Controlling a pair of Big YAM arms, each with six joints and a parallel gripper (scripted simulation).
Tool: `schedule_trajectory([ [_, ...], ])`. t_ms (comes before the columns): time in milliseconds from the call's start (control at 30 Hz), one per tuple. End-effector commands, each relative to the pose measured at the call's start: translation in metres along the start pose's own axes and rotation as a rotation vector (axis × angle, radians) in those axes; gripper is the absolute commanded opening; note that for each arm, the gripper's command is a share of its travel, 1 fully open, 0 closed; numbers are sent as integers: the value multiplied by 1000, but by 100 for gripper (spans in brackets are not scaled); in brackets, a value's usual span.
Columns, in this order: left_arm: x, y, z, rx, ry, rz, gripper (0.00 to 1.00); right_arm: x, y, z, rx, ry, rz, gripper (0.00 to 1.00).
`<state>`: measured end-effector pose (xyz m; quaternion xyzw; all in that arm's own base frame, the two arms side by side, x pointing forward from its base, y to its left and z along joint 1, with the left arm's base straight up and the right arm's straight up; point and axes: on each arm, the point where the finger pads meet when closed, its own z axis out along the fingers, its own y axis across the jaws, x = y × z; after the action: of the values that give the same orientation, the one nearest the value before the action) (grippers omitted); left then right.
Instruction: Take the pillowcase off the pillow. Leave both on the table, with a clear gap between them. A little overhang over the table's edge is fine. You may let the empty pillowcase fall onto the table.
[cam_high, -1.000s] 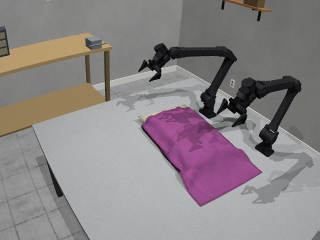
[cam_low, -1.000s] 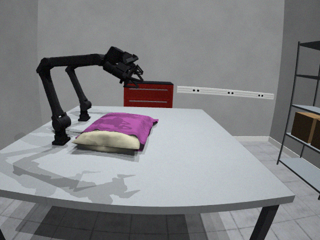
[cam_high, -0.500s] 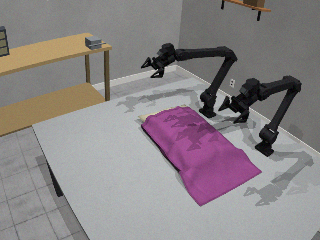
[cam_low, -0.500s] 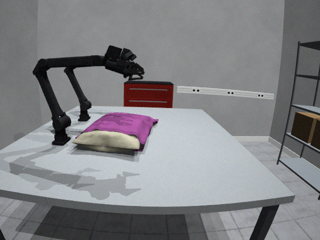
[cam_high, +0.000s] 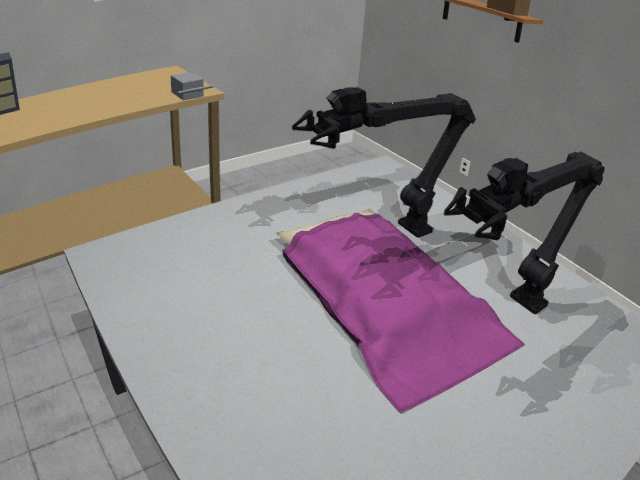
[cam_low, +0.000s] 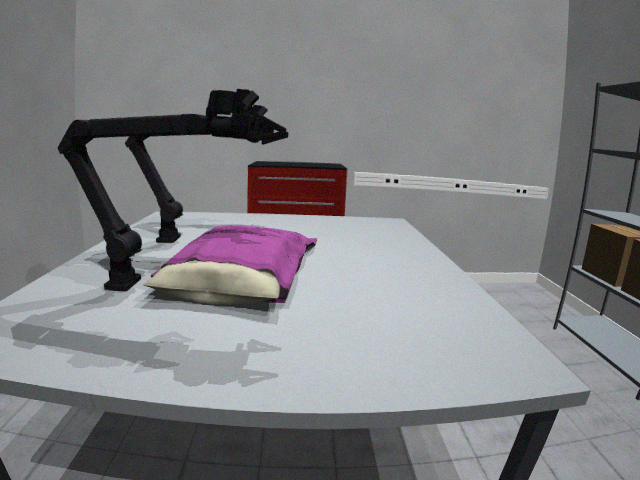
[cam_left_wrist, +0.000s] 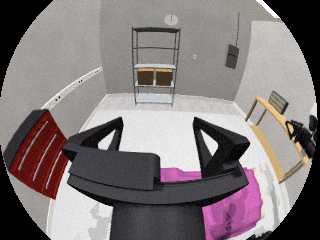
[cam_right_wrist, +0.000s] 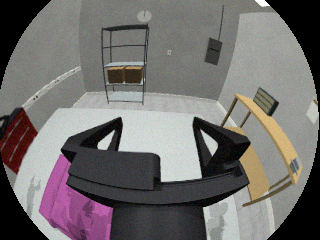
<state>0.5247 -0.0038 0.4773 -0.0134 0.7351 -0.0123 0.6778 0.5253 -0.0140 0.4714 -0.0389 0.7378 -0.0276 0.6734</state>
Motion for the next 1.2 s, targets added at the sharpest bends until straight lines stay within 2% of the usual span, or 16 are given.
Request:
schedule_trajectory([
  [0, -26, 8, -11, -7, -92, 45, 100, -42, 13, -15, 3, -132, 118, 100],
  [200, -26, 9, -10, -7, -114, 53, 100, -43, 17, -14, 10, -154, 141, 100],
  [233, -28, 0, -3, 10, -108, 44, 100, -48, 3, -11, 37, -153, 126, 100],
  [267, -14, -2, -2, 14, -88, 46, 100, -31, 0, -5, 46, -129, 125, 100],
  [300, -20, -3, -2, 16, -94, 27, 100, -40, -1, -4, 50, -140, 100, 100],
  [333, -25, 3, -4, 4, -92, 23, 100, -76, 6, -24, 29, -196, 79, 44],
  [567, -29, 0, -10, 7, -114, 30, 100, -59, 1, -12, 35, -144, 77, 44],
  [867, -28, -3, -12, 11, -113, 42, 100, -59, 2, -8, 29, -145, 97, 44],
  [900, -28, -4, -12, 11, -110, 42, 100, -47, -5, -22, 44, -128, 102, 44],
  [933, -28, -4, -12, 12, -110, 41, 100, -31, -6, -21, 46, -99, 103, 44],
  [1167, -27, -4, -12, 12, -110, 40, 100, -1, -42, -44, 94, 6, 121, 44],
])
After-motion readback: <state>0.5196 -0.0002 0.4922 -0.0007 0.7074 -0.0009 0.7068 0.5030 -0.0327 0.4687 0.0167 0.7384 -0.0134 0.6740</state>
